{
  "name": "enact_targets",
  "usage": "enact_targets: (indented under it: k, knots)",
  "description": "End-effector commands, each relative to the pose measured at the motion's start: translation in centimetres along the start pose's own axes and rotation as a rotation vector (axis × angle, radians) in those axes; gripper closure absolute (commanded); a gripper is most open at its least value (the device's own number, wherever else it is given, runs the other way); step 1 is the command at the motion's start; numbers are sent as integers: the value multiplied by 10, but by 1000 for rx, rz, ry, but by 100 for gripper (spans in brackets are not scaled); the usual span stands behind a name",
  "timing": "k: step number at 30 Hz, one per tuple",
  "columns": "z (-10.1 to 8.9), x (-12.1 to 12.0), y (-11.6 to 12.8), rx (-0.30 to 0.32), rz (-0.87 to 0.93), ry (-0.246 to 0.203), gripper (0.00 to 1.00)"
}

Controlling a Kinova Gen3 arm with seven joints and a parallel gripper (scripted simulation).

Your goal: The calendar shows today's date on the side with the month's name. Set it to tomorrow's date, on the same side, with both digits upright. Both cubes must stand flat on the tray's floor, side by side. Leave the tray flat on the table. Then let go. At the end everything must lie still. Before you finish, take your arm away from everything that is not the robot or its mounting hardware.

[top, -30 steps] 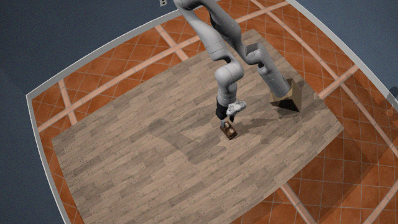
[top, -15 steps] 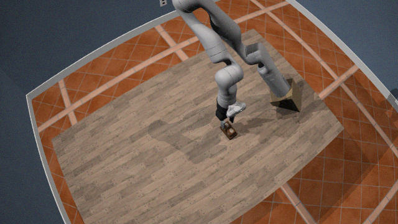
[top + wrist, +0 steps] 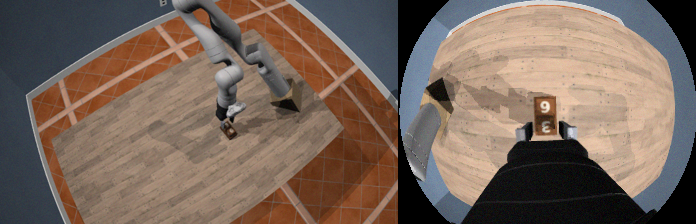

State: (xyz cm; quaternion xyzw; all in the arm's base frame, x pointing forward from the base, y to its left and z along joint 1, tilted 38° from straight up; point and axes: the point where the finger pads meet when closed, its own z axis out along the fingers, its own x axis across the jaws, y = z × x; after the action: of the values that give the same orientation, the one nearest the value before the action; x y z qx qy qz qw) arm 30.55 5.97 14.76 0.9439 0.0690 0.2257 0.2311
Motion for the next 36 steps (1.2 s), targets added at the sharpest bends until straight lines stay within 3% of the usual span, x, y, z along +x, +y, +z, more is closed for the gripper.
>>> enact_targets:
  k: [1,36]
  knots:
    - [0,0,0,1,0,1,10]
    - [4,0,0,1,0,1,10]
